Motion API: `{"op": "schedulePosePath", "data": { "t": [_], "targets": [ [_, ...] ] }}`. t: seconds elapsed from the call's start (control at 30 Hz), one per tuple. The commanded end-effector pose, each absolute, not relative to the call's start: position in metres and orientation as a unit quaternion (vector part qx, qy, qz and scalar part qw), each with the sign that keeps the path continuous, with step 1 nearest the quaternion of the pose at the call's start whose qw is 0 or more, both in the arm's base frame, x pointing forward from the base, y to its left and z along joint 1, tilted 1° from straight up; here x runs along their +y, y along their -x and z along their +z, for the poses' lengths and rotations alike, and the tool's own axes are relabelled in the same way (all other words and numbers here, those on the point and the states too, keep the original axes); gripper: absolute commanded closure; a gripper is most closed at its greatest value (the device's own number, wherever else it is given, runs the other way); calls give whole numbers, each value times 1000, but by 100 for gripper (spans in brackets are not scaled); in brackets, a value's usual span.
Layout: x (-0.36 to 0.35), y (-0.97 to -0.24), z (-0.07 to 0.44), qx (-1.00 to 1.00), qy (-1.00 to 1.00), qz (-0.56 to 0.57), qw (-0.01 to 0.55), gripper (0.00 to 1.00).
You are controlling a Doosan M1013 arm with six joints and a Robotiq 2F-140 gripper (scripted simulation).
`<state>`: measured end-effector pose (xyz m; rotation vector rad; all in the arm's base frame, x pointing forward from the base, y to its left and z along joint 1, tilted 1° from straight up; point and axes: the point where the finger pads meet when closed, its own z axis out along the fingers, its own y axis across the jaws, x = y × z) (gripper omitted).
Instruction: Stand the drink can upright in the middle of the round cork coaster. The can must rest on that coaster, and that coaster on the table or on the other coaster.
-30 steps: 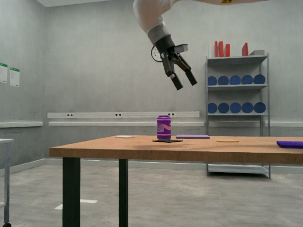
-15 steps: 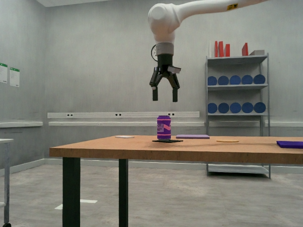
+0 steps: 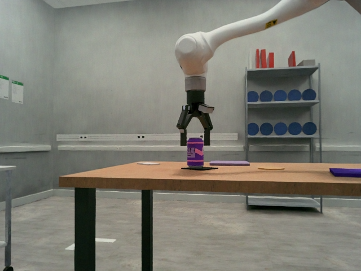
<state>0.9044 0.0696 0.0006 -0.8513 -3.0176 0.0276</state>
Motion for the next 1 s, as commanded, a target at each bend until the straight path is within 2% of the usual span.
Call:
{"op": "schedulePosePath", "data": {
  "t": [0.0, 0.17, 0.2, 0.97],
  "targets": [
    [70, -905, 0, -962, 272, 8, 2, 0],
    [70, -905, 0, -962, 272, 8, 2, 0],
    [70, -905, 0, -962, 272, 8, 2, 90],
    [70, -905, 0, -962, 272, 8, 2, 90]
  ]
}}
